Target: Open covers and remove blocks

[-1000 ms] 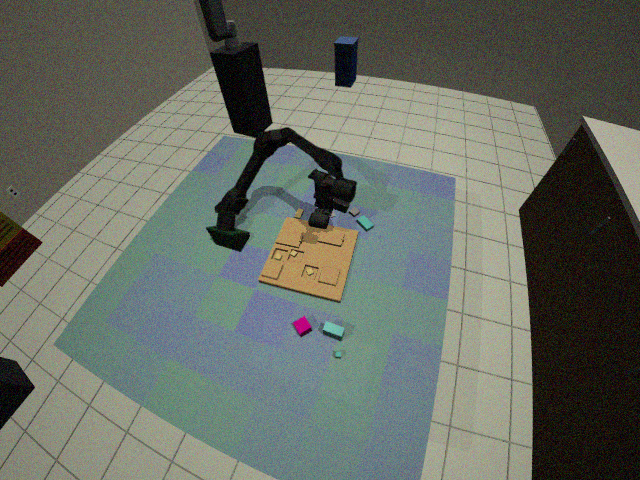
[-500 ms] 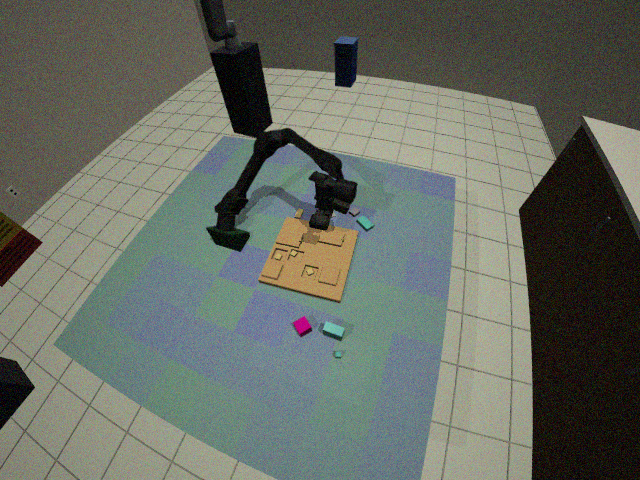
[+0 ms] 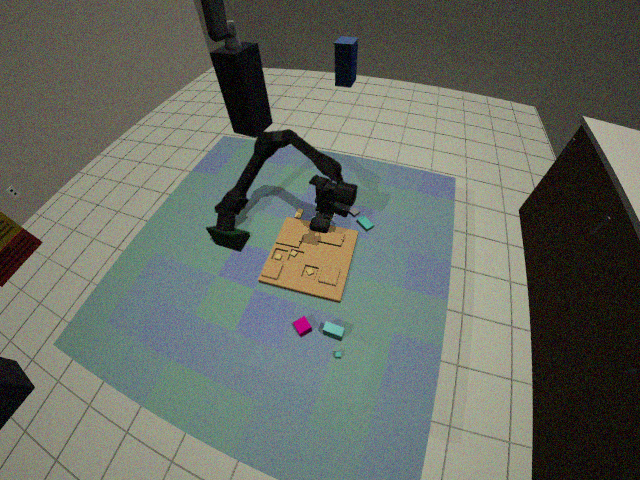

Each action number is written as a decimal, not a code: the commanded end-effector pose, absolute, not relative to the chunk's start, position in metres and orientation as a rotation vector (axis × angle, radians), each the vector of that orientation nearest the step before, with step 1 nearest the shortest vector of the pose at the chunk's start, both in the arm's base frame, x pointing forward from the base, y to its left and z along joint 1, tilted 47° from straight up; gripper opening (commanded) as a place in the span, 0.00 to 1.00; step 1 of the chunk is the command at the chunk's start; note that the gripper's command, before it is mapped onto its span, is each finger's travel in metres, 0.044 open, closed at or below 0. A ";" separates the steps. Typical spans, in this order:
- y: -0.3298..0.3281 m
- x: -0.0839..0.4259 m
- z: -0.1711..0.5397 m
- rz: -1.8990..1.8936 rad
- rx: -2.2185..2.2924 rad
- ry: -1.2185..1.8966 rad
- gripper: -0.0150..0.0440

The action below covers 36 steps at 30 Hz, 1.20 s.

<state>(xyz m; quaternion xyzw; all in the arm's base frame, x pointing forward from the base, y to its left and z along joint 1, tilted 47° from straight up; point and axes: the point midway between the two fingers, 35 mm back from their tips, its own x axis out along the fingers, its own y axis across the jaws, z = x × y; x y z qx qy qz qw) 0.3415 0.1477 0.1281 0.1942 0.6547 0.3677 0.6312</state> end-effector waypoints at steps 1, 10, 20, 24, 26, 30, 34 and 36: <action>0.151 0.340 0.125 0.842 0.450 1.503 0.25; 0.158 0.339 0.119 0.842 0.451 1.502 0.25; 0.165 0.337 0.113 0.843 0.451 1.502 0.25; 0.168 0.336 0.110 0.843 0.452 1.502 0.25; 0.169 0.336 0.109 0.844 0.452 1.502 0.25; 0.172 0.335 0.106 0.844 0.452 1.502 0.25; 0.173 0.334 0.105 0.844 0.452 1.502 0.25; 0.172 0.334 0.103 0.844 0.452 1.502 0.25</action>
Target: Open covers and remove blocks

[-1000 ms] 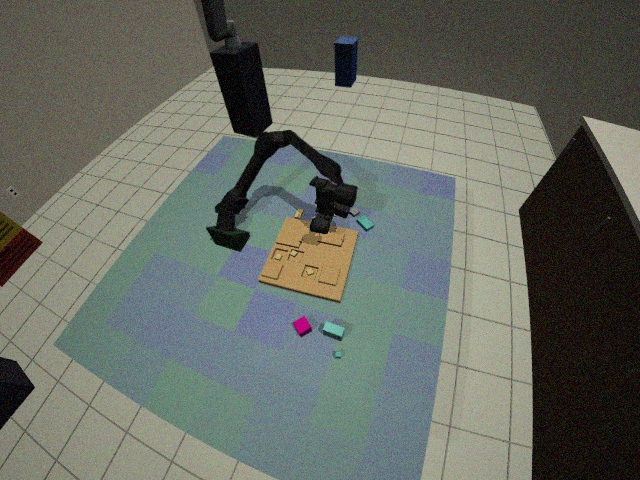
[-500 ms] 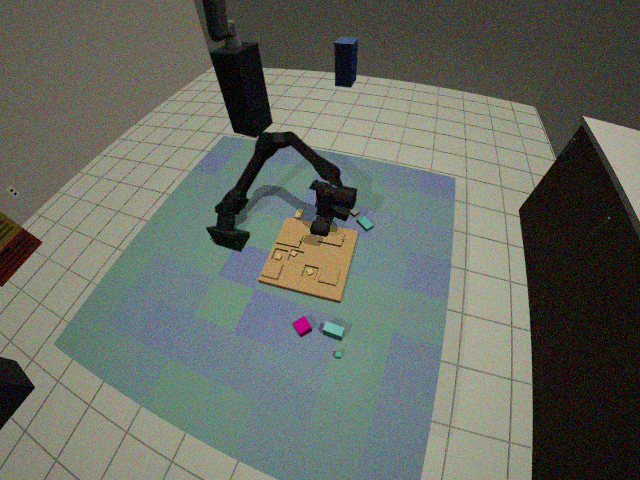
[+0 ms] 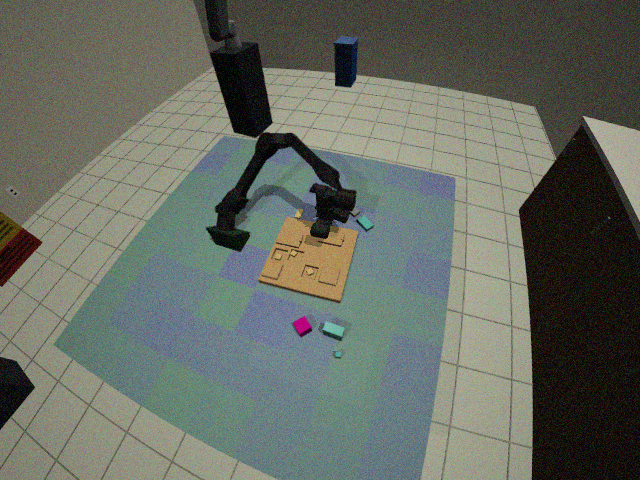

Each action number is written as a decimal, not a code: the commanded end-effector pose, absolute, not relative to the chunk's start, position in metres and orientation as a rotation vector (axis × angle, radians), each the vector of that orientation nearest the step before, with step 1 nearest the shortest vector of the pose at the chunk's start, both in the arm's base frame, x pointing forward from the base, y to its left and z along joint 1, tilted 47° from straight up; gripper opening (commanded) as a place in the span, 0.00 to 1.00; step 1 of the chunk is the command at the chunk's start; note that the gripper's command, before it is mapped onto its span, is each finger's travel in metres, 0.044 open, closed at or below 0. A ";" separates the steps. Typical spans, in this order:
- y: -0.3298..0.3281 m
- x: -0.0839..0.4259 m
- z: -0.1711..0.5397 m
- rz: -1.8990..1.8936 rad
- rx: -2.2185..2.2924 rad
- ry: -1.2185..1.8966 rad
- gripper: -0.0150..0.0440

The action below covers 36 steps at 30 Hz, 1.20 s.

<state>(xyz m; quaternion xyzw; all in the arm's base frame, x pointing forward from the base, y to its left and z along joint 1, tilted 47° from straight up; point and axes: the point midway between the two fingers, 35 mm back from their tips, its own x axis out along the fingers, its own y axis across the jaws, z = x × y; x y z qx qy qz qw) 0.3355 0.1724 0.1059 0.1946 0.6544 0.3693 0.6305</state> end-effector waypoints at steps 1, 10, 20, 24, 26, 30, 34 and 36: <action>0.172 0.334 0.103 0.844 0.452 1.502 0.25; 0.164 0.333 0.094 0.844 0.452 1.502 0.25; 0.158 0.333 0.087 0.844 0.452 1.503 0.25; 0.155 0.333 0.084 0.843 0.452 1.503 0.25; 0.154 0.334 0.082 0.843 0.452 1.503 0.25; 0.150 0.335 0.078 0.843 0.452 1.503 0.25; 0.147 0.335 0.074 0.843 0.451 1.503 0.25; 0.146 0.336 0.073 0.843 0.451 1.503 0.25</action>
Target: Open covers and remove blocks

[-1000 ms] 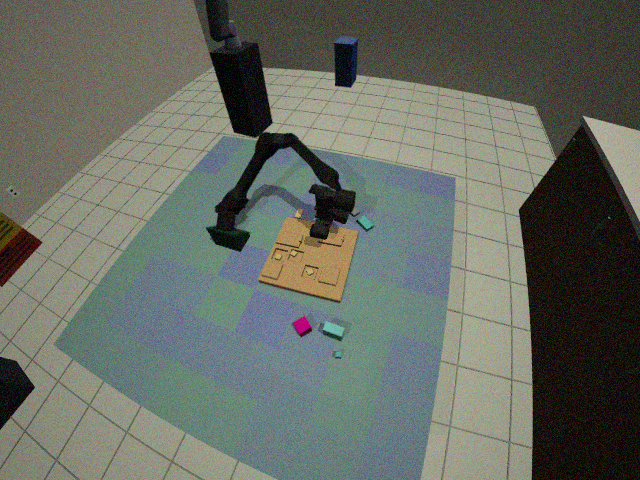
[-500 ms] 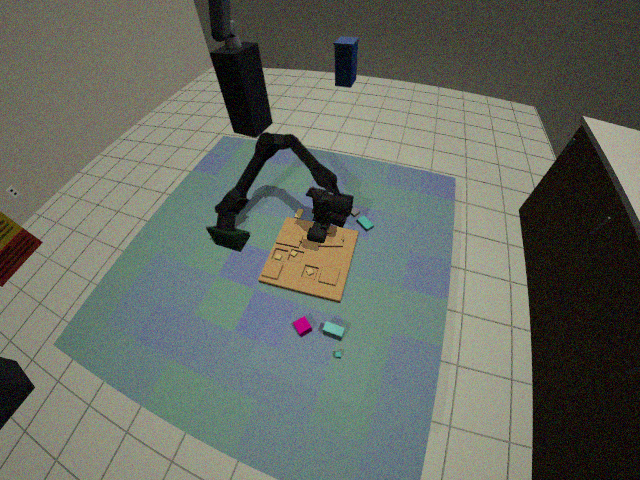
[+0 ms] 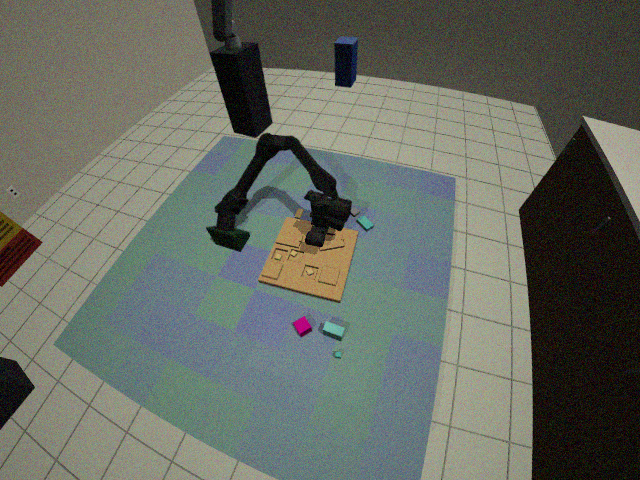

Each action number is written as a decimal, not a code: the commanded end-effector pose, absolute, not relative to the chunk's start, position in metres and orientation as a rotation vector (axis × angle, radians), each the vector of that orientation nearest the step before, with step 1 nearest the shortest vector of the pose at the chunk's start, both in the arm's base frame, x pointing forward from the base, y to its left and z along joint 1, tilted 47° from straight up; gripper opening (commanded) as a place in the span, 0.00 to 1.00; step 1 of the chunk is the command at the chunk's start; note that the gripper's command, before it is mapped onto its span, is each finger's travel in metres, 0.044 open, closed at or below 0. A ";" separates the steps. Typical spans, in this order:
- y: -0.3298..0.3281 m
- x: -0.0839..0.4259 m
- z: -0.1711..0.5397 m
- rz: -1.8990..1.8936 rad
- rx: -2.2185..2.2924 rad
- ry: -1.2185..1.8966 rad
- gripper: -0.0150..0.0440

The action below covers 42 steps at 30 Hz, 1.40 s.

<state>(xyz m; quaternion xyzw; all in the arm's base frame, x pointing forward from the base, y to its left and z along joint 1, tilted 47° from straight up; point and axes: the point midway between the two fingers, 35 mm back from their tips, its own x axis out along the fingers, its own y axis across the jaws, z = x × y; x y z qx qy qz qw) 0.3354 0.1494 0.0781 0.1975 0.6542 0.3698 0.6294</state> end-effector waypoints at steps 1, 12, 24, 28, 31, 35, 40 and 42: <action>0.145 0.336 0.073 0.843 0.451 1.503 0.25; 0.139 0.341 0.064 0.843 0.451 1.503 0.25; 0.132 0.346 0.056 0.843 0.451 1.503 0.25; 0.130 0.350 0.053 0.842 0.450 1.502 0.25; 0.128 0.352 0.051 0.842 0.450 1.502 0.25; 0.125 0.355 0.048 0.842 0.450 1.502 0.25; 0.123 0.358 0.045 0.842 0.450 1.502 0.25; 0.123 0.359 0.044 0.842 0.450 1.502 0.25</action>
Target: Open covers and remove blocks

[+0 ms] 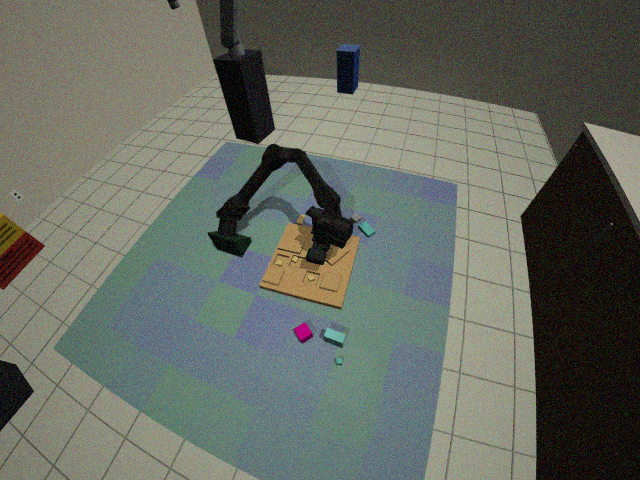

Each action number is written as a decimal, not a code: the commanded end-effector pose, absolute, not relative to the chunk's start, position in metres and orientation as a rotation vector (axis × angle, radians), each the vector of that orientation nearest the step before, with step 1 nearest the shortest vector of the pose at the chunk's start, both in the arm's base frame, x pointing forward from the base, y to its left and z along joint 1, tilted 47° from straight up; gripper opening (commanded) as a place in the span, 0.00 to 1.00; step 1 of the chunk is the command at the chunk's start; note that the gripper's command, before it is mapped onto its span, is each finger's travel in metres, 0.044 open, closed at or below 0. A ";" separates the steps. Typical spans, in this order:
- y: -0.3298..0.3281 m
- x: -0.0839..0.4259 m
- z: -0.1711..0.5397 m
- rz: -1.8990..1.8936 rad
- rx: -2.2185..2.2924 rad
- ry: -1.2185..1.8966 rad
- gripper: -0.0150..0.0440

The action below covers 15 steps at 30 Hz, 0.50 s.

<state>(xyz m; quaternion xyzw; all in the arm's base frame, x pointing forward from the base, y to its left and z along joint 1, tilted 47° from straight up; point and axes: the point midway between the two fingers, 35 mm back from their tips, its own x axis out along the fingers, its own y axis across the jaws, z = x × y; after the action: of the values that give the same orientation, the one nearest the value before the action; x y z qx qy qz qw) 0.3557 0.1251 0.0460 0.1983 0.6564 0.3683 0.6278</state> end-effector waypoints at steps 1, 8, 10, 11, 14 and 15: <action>0.122 0.360 0.044 0.842 0.450 1.502 0.25; 0.120 0.366 0.040 0.842 0.450 1.502 0.25; 0.119 0.369 0.039 0.842 0.450 1.502 0.25; 0.119 0.370 0.038 0.842 0.450 1.502 0.25; 0.117 0.373 0.036 0.842 0.449 1.502 0.25; 0.117 0.374 0.036 0.842 0.449 1.501 0.25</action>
<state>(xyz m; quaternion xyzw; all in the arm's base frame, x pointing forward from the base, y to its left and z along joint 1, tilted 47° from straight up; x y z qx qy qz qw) 0.3687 0.1197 0.0380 0.1983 0.6564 0.3682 0.6279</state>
